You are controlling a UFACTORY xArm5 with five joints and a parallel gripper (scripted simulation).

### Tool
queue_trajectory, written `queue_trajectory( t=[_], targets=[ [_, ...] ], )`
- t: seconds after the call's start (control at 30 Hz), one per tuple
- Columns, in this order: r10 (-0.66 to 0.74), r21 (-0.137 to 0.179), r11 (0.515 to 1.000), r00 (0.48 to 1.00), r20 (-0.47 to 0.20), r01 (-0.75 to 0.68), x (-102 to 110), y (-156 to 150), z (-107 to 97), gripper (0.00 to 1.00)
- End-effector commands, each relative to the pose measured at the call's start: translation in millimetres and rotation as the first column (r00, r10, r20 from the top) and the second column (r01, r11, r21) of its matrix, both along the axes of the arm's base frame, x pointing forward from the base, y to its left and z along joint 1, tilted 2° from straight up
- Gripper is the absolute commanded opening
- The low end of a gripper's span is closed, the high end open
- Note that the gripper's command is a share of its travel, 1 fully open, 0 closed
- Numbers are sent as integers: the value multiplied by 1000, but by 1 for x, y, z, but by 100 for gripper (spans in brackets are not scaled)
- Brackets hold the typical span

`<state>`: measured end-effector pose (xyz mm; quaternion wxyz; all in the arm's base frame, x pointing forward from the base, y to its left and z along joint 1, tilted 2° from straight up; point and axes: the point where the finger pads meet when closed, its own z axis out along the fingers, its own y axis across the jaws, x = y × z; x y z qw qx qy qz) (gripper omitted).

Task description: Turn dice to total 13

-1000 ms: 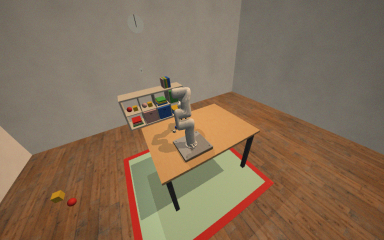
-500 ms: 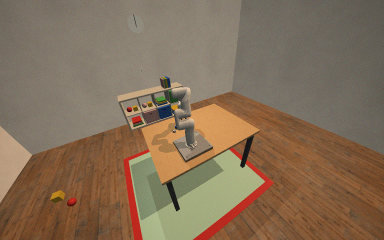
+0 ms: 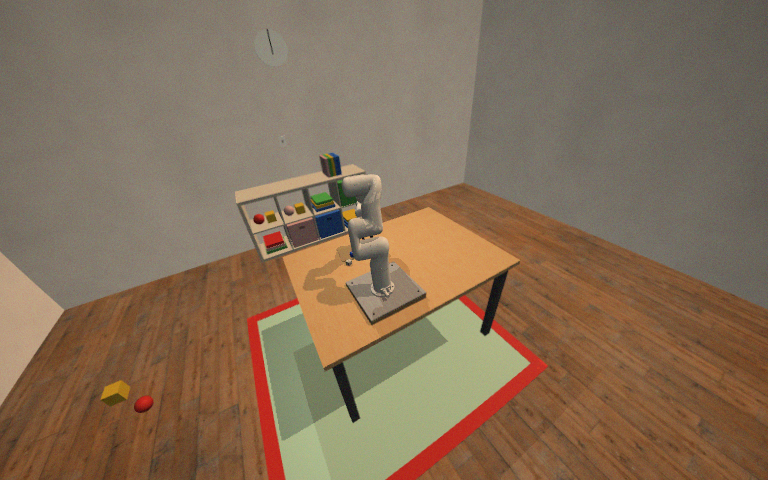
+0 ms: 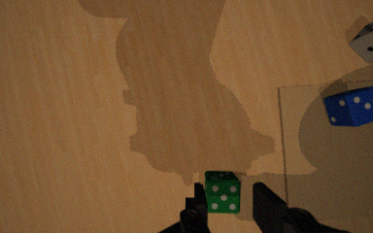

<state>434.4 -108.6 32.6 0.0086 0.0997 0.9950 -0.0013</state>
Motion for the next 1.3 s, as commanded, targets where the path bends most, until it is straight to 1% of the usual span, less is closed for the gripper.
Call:
queue_trajectory(
  t=[0.0,0.2,0.5,0.67,1.27],
  targets=[
    [0,-1,1000,1000,3,0,1,0,0,47],
    [0,-1,1000,1000,3,0,1,0,-6,47],
    [0,-1,1000,1000,3,0,2,0,-24,47],
    [0,-1,1000,1000,3,0,2,0,-31,47],
    [0,-1,1000,1000,3,0,2,0,-33,47]
  ],
)
